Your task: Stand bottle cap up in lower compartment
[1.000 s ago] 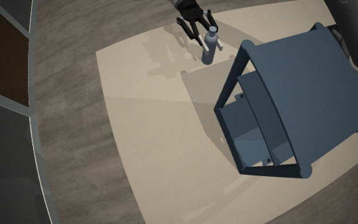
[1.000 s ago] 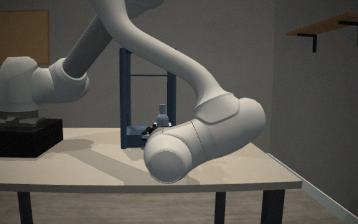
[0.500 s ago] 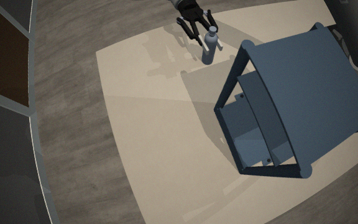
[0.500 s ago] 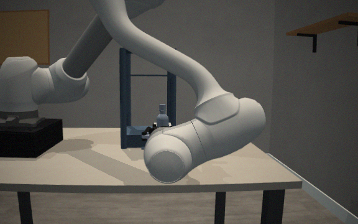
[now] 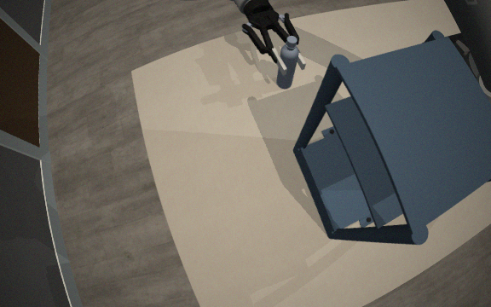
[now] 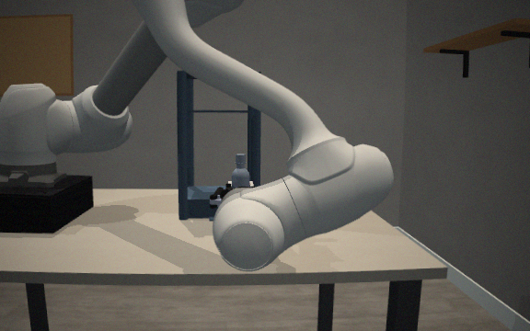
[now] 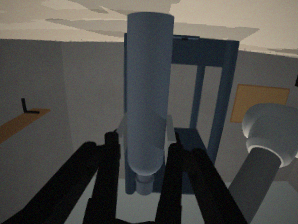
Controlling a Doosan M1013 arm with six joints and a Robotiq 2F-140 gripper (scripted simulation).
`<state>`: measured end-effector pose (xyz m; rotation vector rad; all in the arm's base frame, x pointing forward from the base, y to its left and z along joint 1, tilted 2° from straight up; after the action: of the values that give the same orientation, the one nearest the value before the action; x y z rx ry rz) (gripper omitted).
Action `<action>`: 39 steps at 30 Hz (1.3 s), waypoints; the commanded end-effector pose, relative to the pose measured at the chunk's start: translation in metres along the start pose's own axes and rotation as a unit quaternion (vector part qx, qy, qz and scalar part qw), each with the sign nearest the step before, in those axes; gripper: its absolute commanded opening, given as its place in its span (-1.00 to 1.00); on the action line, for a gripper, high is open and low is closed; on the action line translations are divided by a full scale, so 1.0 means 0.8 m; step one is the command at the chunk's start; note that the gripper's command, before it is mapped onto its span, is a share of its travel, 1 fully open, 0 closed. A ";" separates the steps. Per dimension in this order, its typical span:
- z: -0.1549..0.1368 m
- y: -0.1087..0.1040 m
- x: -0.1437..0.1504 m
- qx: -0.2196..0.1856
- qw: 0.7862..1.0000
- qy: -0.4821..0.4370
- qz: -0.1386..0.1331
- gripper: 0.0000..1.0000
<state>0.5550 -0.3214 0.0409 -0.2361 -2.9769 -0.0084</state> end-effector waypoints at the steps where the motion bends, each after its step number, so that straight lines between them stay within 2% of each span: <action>1: 0.005 0.001 -0.002 0.002 1.000 0.000 -0.001 -1.00; 13: -0.007 0.001 0.000 0.002 1.000 0.000 -0.001 -1.00; 39: -0.083 0.001 0.015 0.002 1.000 0.000 -0.001 -1.00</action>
<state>0.5544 -0.3212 0.0986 -0.2349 -2.9765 0.0036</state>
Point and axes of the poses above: the point where the finger pads meet when closed, its own y axis out along the fingers, its own x axis across the jaws, z = x × y, the point moved 2 cm from there along -y, back along the fingers, and after that the axes turned 11 degrees about y, right-handed, at the moved point
